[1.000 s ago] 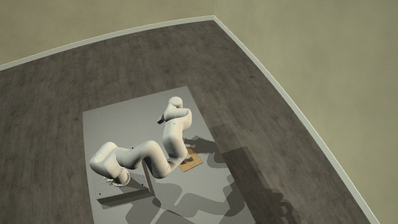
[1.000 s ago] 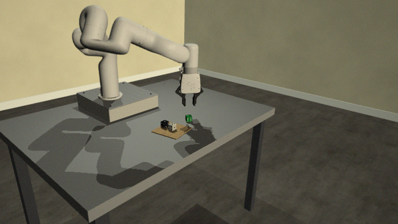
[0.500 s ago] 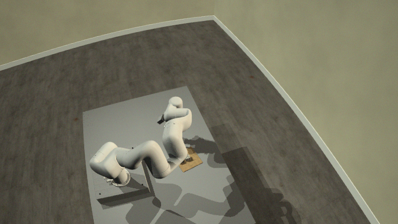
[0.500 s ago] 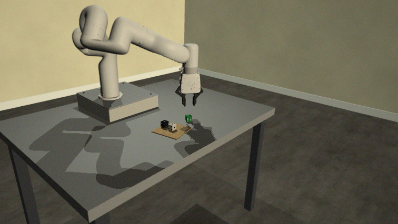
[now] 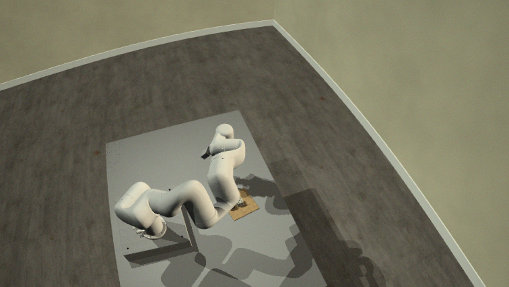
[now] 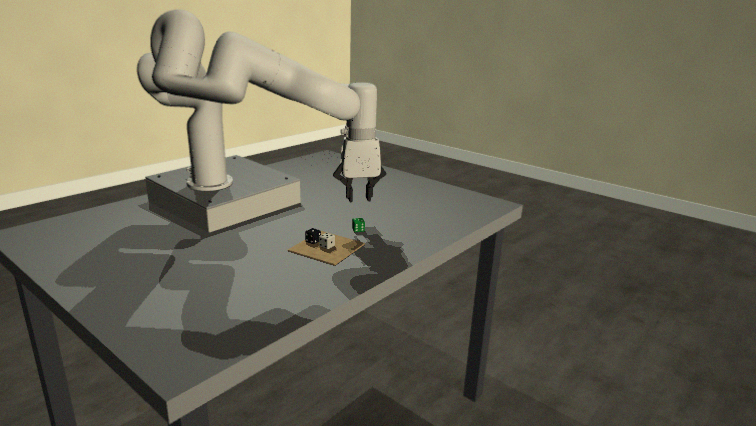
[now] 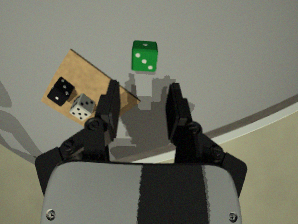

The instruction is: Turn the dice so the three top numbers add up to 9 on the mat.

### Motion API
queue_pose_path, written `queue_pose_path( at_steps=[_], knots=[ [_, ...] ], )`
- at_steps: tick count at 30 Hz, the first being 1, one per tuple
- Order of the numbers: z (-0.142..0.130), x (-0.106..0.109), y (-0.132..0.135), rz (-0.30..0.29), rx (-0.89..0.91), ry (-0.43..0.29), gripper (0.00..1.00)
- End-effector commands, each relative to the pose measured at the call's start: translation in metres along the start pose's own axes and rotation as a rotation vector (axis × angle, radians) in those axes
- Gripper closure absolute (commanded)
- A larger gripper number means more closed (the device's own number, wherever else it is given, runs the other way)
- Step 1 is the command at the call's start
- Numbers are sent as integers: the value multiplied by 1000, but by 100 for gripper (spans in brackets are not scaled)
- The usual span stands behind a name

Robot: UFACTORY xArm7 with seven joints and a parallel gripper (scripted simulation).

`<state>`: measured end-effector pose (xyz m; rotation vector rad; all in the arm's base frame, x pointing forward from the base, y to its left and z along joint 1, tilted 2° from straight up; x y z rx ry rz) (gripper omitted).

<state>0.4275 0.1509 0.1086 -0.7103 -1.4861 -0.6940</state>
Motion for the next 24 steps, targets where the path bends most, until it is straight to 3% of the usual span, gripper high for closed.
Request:
queue_pose_path(
  at_steps=[1, 24],
  knots=[
    [0, 1, 1, -3, 0, -1, 53],
    [0, -18, 1, -3, 1, -1, 53]
  ],
)
Point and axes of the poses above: the point where the finger pads meet when closed, its own x axis back along the fingers, its own y axis across the jaws, z = x × y, the point moved 7 cm from there along x, back along the fingers, and after that the axes turned 11 degrees about -x, right-handed, at the moved point
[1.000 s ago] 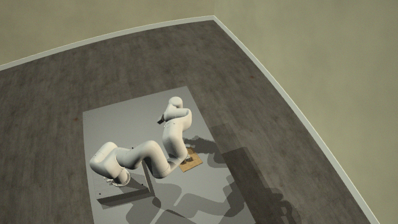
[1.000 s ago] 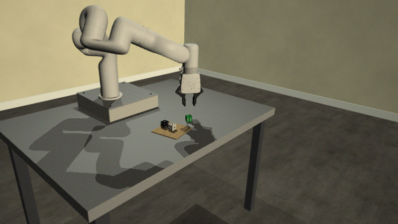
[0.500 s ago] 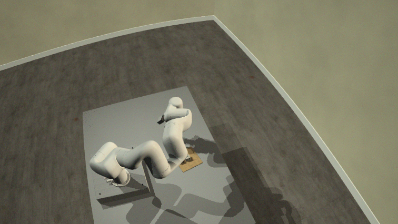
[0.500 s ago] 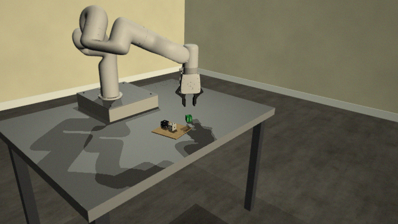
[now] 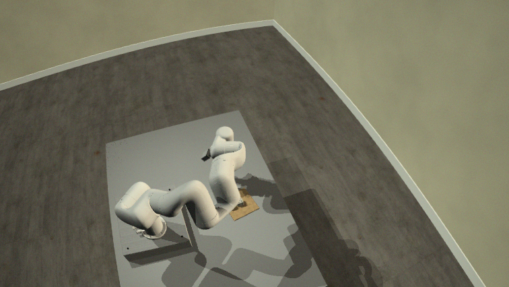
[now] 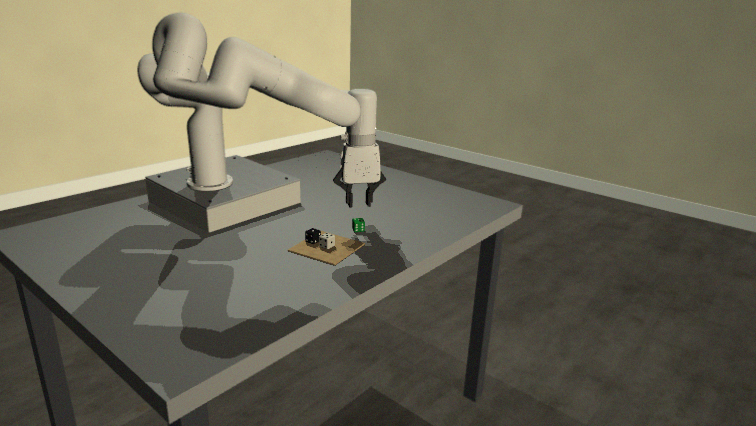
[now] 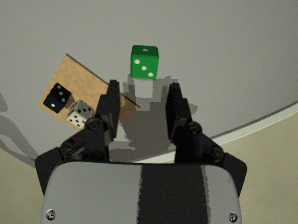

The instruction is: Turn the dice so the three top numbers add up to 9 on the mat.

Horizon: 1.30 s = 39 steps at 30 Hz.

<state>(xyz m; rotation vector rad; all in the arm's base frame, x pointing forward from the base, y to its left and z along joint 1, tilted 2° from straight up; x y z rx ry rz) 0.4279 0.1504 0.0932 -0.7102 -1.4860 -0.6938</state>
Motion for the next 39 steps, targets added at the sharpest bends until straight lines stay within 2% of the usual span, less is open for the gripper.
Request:
queue_pose_path(
  at_steps=[1, 22, 39],
  knots=[
    [0, -4, 1, -4, 0, -1, 53],
    [0, -30, 1, -4, 0, -1, 53],
    [0, -35, 1, -4, 0, -1, 53]
  ],
)
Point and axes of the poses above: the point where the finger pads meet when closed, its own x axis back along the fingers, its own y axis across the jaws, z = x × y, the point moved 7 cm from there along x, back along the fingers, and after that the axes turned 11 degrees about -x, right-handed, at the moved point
